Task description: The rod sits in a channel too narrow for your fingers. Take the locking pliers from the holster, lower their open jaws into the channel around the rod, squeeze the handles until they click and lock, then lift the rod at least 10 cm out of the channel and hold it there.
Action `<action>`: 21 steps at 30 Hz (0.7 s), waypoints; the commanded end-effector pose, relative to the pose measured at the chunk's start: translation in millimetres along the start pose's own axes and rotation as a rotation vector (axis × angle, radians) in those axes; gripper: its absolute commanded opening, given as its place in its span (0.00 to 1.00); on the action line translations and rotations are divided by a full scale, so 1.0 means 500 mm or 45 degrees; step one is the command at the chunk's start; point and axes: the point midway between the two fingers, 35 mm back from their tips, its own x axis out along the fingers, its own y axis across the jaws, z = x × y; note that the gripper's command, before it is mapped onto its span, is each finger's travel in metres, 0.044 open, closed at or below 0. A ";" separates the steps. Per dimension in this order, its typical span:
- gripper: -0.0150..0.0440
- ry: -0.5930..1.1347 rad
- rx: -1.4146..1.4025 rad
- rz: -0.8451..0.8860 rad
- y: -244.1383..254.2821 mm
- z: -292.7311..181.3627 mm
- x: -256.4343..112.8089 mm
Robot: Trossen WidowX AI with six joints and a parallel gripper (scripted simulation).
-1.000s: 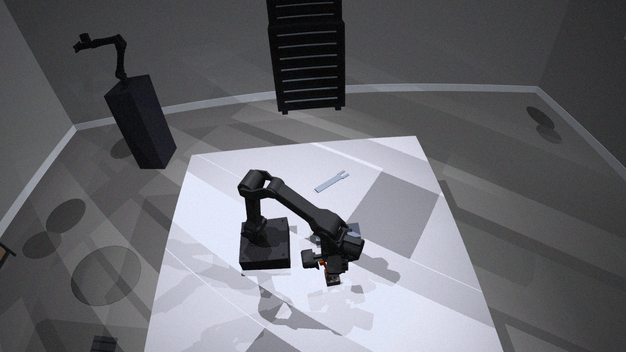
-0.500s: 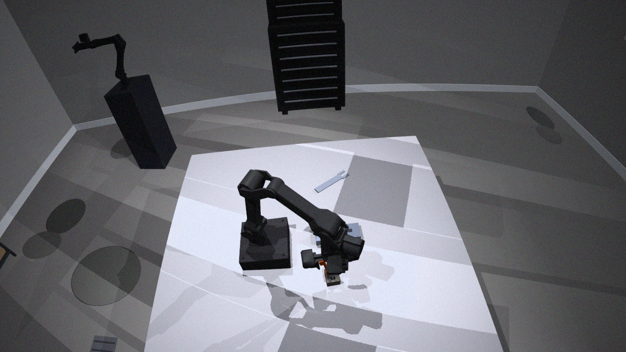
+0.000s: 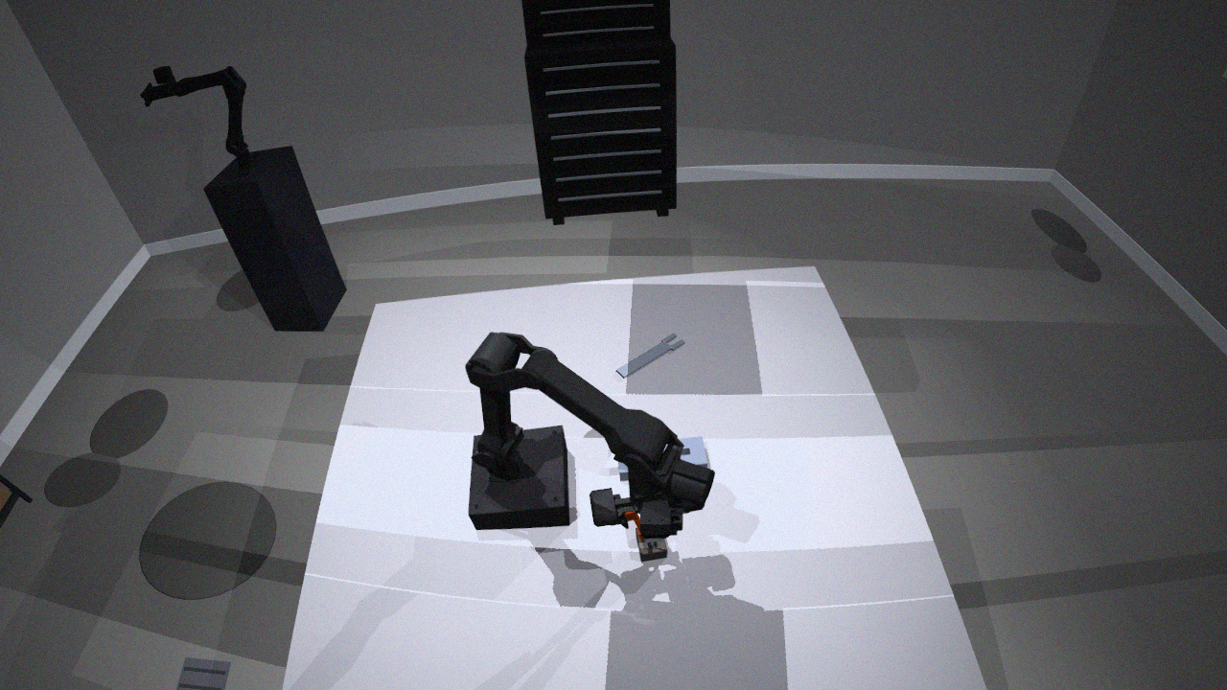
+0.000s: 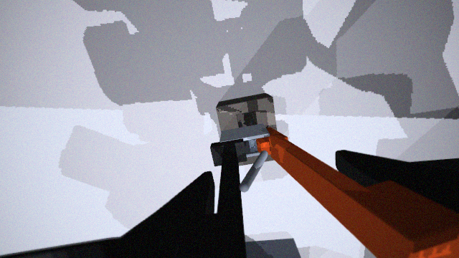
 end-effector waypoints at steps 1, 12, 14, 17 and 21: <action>0.83 -0.003 -0.007 -0.002 -0.001 0.001 0.001; 0.80 -0.003 -0.006 -0.004 0.000 0.001 -0.006; 0.80 -0.003 -0.006 -0.005 0.001 0.001 -0.012; 0.80 -0.003 -0.005 -0.007 0.002 0.001 -0.021; 0.80 -0.003 -0.004 -0.010 0.003 0.001 -0.032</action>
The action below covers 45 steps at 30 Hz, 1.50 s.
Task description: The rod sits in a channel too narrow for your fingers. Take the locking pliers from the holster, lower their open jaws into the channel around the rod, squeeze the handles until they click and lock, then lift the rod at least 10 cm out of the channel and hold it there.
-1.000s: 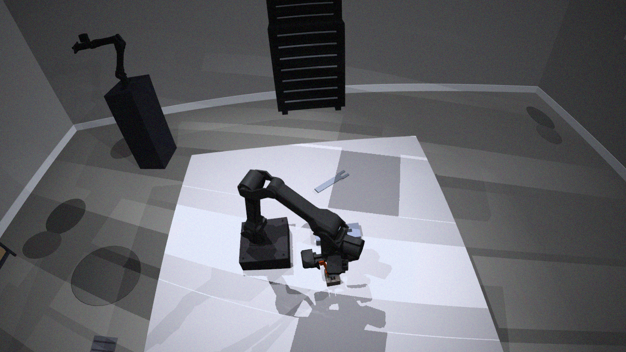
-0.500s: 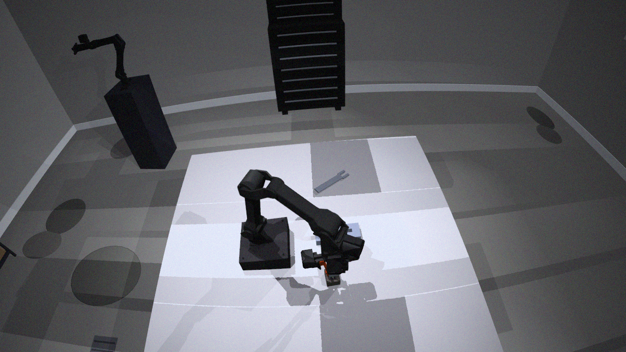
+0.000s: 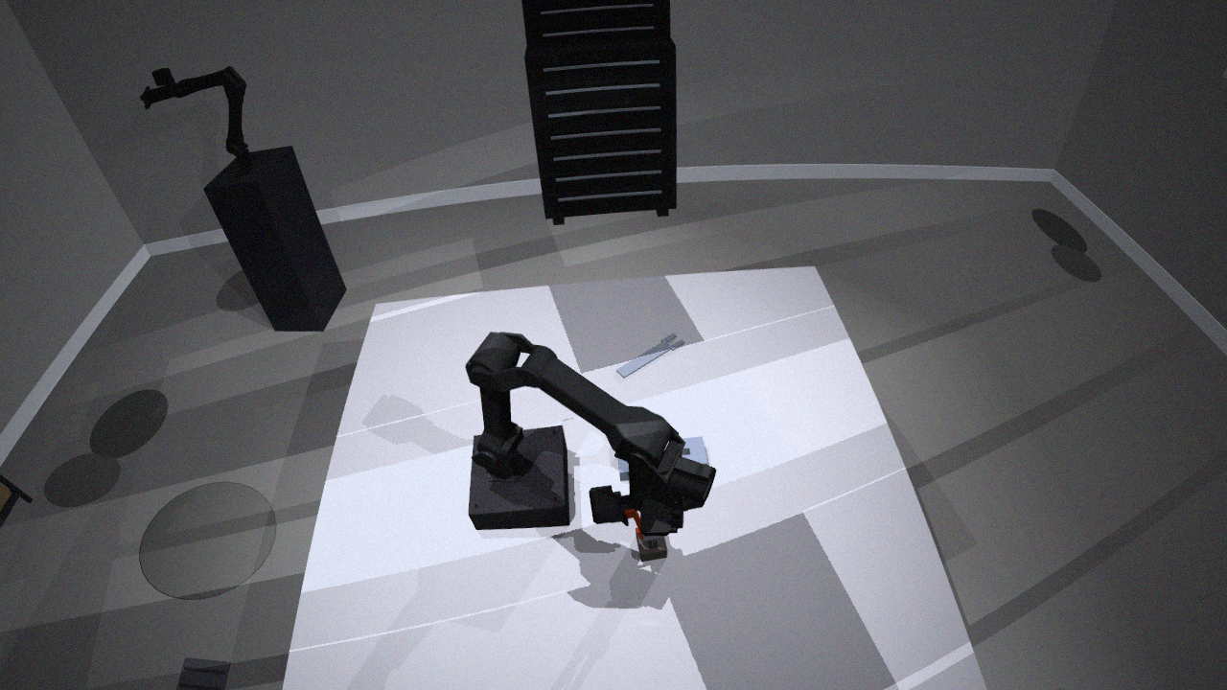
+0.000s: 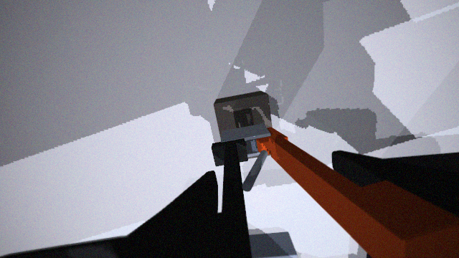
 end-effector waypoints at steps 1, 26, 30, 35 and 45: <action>0.80 -0.010 0.002 0.006 0.004 0.003 -0.018; 0.80 -0.010 -0.113 -0.002 0.018 -0.019 -0.064; 0.80 -0.010 -0.177 -0.001 0.026 -0.030 -0.064; 0.80 -0.010 -0.256 0.000 0.034 -0.044 -0.064; 0.80 -0.011 -0.415 0.002 0.051 -0.073 -0.065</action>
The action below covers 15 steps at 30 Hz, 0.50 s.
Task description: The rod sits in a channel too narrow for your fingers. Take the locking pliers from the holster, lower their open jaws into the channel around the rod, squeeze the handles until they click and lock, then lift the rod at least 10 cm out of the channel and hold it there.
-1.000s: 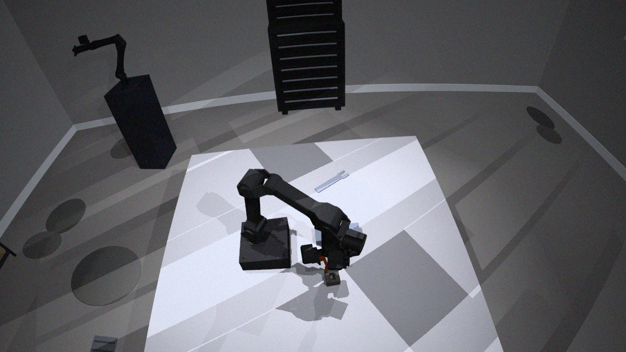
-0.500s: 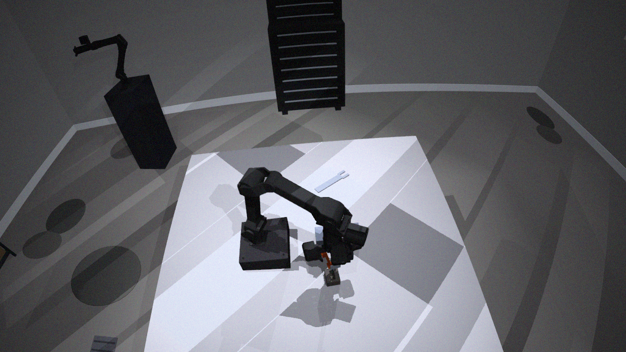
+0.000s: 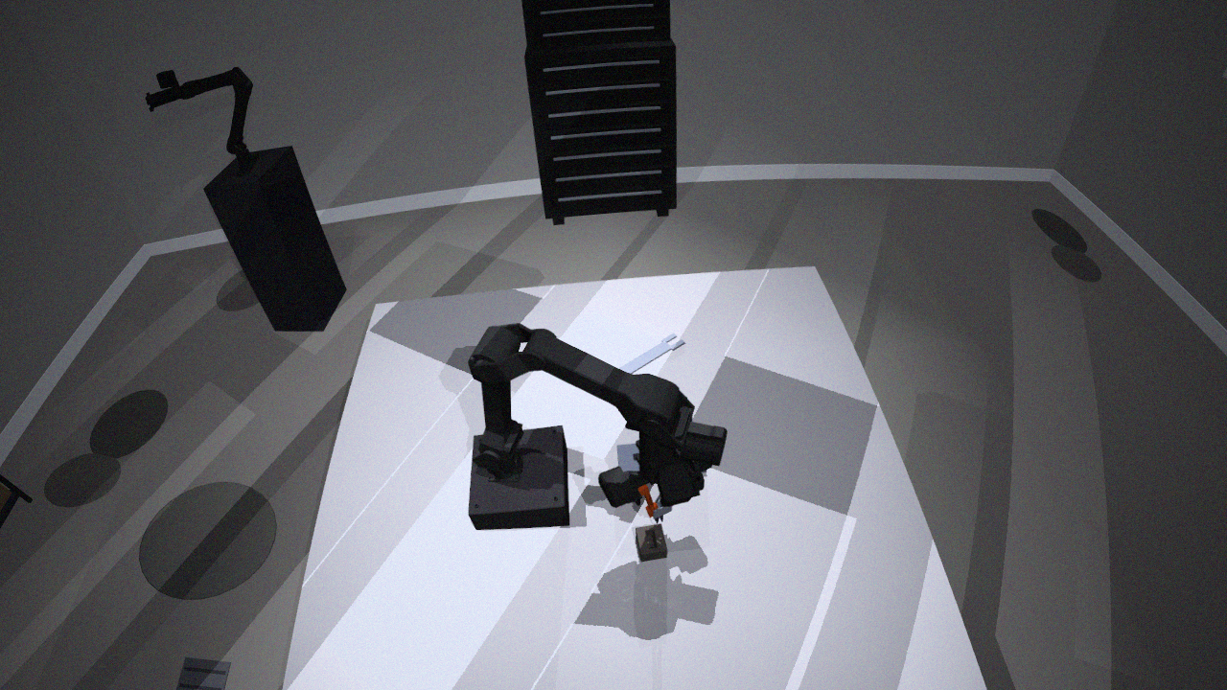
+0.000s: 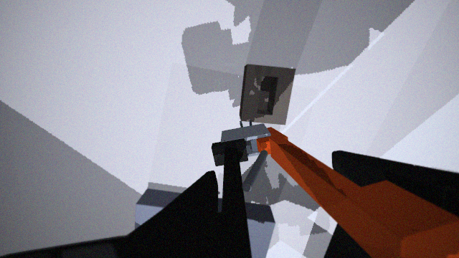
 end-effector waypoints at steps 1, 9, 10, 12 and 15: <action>0.80 0.002 -0.079 0.005 0.012 -0.012 -0.002; 0.80 0.001 -0.206 0.007 0.030 -0.031 -0.002; 0.80 0.001 -0.222 0.007 0.032 -0.034 -0.003; 0.80 0.001 -0.254 0.008 0.036 -0.038 -0.003; 0.80 0.001 -0.301 0.008 0.043 -0.046 -0.003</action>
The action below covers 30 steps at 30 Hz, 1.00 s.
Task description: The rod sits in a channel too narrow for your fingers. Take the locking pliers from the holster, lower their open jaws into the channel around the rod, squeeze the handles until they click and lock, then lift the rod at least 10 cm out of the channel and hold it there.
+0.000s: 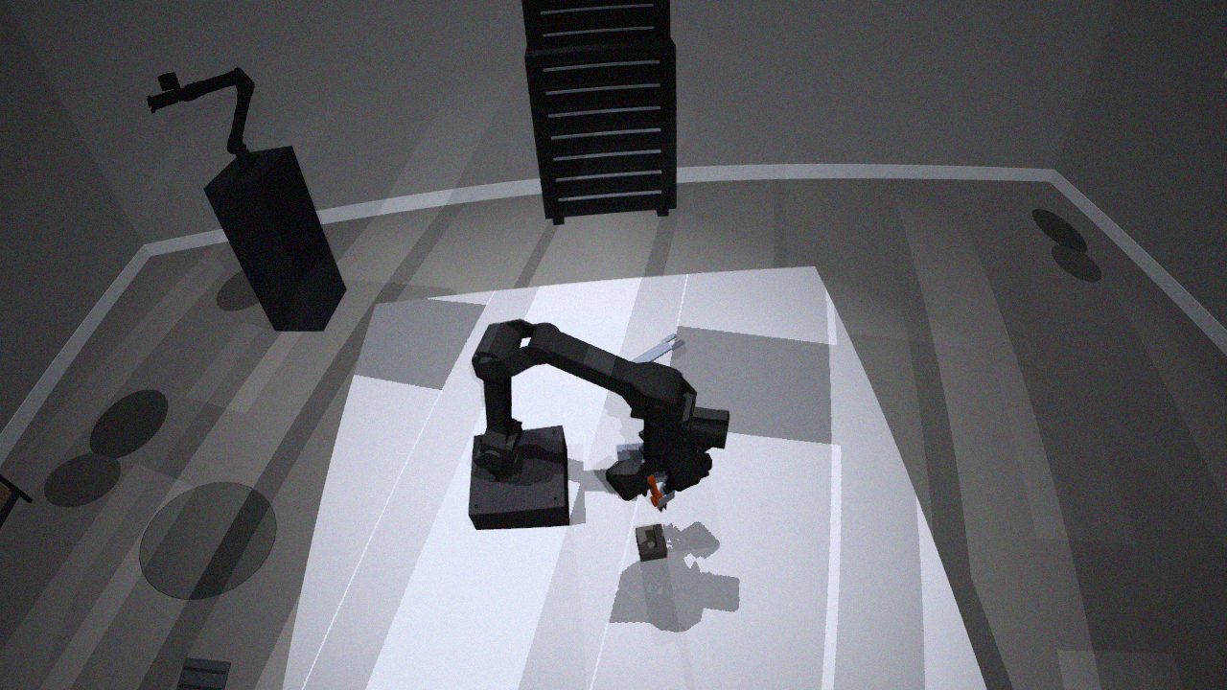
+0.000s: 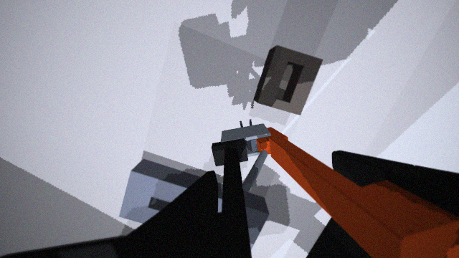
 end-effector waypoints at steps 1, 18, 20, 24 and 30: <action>0.80 0.001 -0.079 0.005 0.013 -0.010 -0.002; 0.80 -0.001 -0.349 0.009 0.055 -0.048 -0.003; 0.80 -0.001 -0.381 0.009 0.060 -0.053 -0.003; 0.80 -0.002 -0.444 0.010 0.069 -0.062 -0.003; 0.80 -0.003 -0.540 0.011 0.082 -0.077 -0.004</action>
